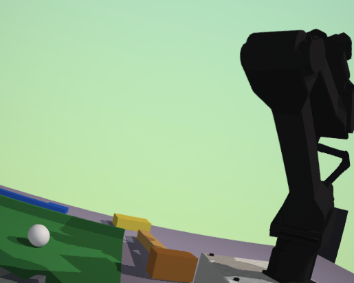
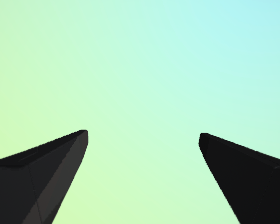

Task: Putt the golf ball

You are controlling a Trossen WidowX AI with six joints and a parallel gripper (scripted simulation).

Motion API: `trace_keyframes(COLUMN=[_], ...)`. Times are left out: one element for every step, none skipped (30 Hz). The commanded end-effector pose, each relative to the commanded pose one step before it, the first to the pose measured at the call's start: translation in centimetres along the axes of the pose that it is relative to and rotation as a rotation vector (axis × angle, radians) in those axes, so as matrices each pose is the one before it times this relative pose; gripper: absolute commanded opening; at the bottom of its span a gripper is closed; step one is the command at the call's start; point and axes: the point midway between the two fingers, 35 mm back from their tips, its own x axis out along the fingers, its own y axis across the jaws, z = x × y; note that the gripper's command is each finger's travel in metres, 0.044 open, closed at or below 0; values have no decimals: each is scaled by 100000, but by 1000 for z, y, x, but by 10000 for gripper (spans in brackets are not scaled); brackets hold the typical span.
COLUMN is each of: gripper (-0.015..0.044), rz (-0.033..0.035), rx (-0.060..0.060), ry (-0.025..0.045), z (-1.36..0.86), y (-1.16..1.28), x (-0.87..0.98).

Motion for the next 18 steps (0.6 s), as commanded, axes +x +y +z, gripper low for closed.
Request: trace_keyframes(gripper=[426,440,440,440,440,440,440,440,440,440,440,440,440,440,440,440,440,440], rz=[61,206,427,657,812,967,1124,1281,1438,1596,1814,2003,2182,2359,2535,2709,2881,3050], rx=[654,1954,3233,3870,3816,3755,3687,3613,3533,3447,3055,2967,2853,2732,2605,2472,2332,2186], ry=[26,97,226,378,491,601,707,810,910,1006,1338,1427,1502,1571,1634,1692,1744,1790], z=[-81,-246,-418,-518,-531,-542,-553,-561,-569,-575,-647,-651,-648,-644,-637,-629,-618,-605], y=[19,67,142,219,269,319,370,420,471,522,562,623,680,737,792,847,901,955], x=[65,197,337,422,438,452,466,480,493,505,536,552,565,578,589,600,611,620])
